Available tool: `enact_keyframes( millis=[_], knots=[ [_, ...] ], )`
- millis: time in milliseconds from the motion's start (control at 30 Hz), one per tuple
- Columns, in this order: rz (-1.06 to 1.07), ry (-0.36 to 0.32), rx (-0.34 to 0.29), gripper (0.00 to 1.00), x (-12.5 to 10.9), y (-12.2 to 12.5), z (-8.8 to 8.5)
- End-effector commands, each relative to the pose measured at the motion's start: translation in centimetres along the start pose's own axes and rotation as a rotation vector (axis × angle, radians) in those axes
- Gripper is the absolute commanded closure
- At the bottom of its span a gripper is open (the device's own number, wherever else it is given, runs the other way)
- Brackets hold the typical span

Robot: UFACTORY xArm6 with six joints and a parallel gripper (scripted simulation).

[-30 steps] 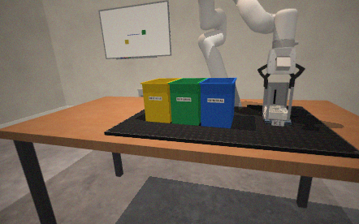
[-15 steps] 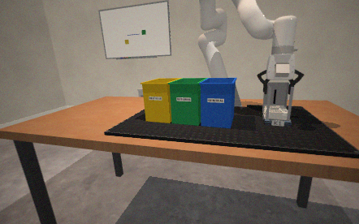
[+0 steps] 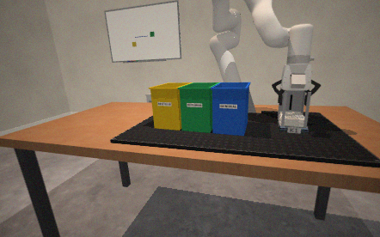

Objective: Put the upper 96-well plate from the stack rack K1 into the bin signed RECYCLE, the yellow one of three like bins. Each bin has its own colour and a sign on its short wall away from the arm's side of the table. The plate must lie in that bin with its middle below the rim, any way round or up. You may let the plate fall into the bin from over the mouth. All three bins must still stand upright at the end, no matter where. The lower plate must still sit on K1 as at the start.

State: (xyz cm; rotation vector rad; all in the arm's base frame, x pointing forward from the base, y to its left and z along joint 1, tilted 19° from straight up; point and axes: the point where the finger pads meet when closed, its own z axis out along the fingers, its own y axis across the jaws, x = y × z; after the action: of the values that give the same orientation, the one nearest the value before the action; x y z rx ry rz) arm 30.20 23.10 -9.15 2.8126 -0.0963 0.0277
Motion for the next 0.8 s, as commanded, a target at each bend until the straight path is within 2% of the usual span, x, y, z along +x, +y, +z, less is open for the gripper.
enact_keyframes(
  millis=[0, 433, 767],
  knots=[
    [0.001, 0.003, 0.003, 0.00, 0.1, -0.1, 0.3],
    [0.001, 0.003, 0.003, 0.00, 0.1, -0.1, 2.5],
    [0.001, 0.003, 0.003, 0.00, 0.1, -0.1, 2.5]
  ],
)
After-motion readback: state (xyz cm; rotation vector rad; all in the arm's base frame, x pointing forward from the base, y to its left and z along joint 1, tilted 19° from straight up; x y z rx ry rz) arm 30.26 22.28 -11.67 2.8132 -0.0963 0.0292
